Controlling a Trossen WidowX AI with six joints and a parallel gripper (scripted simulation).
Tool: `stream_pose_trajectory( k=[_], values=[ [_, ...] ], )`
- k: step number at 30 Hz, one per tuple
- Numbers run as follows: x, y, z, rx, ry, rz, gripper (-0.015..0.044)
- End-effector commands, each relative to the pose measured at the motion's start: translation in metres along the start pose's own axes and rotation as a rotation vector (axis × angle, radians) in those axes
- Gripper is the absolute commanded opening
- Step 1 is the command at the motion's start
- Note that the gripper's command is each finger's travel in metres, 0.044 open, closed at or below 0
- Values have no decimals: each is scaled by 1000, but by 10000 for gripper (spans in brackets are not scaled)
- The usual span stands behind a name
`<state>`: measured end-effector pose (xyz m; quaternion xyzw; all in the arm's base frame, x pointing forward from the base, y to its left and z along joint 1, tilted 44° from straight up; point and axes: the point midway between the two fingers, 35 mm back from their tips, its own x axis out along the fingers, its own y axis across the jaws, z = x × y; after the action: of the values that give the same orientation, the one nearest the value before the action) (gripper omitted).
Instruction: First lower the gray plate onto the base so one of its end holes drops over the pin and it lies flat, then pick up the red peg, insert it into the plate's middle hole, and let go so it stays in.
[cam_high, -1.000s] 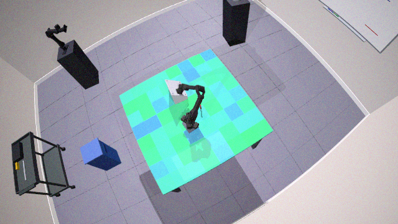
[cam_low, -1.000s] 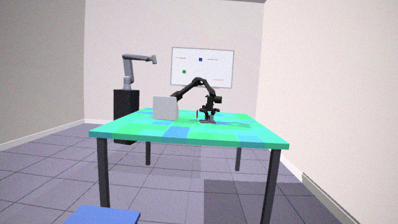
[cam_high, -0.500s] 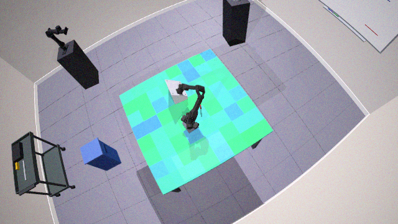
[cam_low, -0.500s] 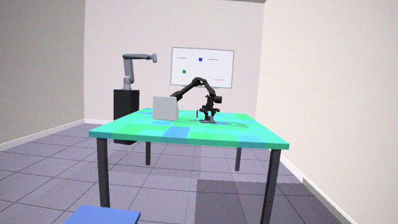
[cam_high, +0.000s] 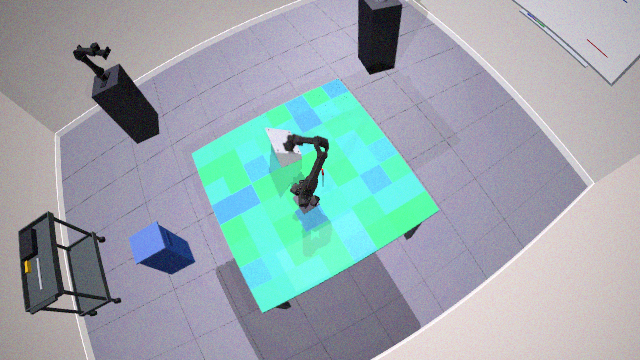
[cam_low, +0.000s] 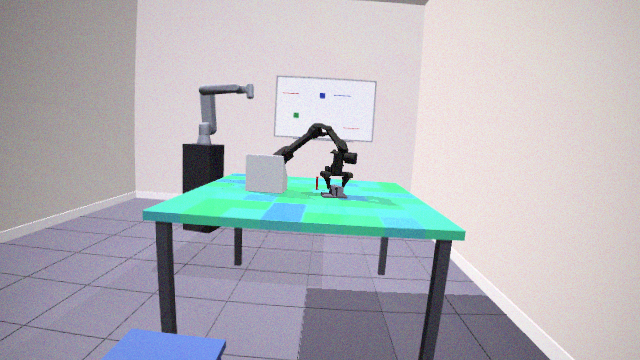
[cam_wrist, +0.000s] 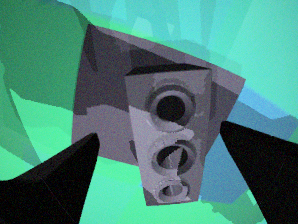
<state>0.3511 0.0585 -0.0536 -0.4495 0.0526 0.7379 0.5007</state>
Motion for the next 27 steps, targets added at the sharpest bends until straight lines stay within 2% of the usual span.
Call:
stream_pose_trajectory(
  k=[1,4,13,27],
  values=[
    [-60,-4,-7,-5,30,-23,440],
    [-99,0,-2,-3,26,-24,440],
    [-103,0,1,56,26,-25,440],
    [-108,-13,98,1287,12,-36,440]
  ],
)
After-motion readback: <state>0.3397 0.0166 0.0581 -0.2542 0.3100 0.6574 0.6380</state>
